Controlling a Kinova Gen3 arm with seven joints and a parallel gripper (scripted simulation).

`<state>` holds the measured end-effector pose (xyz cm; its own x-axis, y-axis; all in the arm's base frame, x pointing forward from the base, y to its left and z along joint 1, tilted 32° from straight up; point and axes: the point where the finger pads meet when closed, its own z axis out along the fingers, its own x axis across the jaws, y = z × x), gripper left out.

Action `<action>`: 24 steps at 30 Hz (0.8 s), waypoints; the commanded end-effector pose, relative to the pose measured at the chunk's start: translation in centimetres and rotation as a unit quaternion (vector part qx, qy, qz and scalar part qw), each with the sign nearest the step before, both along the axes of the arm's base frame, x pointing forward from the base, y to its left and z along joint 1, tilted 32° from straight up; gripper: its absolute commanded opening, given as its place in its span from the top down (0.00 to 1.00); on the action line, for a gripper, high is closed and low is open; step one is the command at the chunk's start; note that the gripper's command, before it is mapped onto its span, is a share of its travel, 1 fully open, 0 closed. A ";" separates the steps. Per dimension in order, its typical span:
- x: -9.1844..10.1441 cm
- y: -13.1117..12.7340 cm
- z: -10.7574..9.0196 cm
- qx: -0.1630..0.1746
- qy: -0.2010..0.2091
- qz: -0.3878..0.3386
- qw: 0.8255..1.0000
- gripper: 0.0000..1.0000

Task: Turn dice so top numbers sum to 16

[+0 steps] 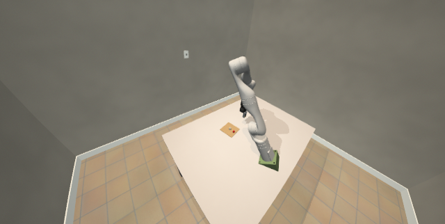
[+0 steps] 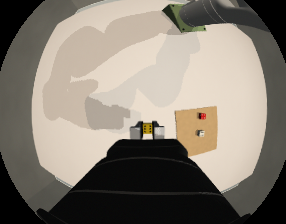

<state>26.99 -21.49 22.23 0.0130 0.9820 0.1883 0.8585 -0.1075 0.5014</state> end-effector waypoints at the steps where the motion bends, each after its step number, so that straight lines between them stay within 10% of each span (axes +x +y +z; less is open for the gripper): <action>1: 1.1 1.0 1.1 -0.005 -0.001 0.003 1.000 0.66; 24: 7.4 13.4 7.5 0.009 0.004 -0.019 1.000 0.66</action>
<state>34.35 -8.16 29.43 0.0546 0.9742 0.2188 0.8590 -0.1576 0.4871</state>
